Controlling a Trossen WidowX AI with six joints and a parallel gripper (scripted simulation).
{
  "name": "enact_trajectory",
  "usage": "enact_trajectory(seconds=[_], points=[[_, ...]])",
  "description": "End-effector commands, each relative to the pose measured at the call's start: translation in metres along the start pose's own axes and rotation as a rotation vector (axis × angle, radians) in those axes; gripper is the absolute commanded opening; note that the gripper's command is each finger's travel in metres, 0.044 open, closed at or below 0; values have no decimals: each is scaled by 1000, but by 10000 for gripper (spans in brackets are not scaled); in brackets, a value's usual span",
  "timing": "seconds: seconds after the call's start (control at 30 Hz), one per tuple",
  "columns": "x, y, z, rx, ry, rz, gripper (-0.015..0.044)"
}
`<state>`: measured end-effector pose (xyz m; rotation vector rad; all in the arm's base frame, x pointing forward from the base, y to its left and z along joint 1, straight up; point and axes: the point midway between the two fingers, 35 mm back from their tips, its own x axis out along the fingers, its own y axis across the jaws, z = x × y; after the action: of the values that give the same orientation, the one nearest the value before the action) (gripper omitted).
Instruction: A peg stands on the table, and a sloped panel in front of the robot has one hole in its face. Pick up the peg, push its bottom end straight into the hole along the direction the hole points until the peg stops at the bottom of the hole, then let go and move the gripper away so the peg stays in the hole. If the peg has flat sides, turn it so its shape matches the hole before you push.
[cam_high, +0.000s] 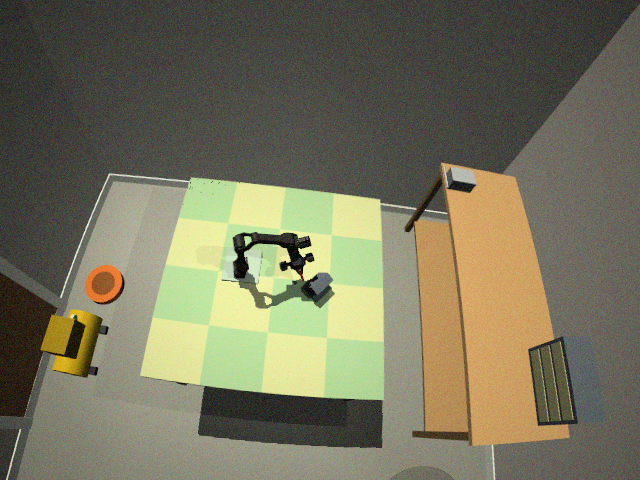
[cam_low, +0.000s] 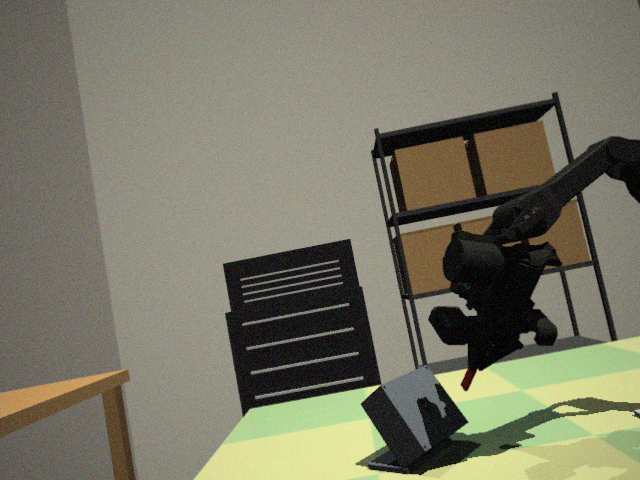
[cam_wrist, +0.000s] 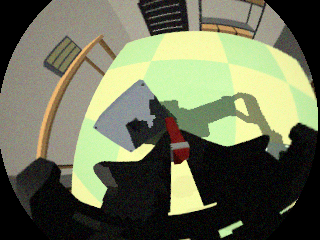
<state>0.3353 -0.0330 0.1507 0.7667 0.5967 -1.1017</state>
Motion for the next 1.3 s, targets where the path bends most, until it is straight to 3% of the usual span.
enact_trajectory(seconds=[0.0,1.27], points=[[-1,0,-3,-35,-16,11,0],[-31,15,-30,-340,-185,158,0]])
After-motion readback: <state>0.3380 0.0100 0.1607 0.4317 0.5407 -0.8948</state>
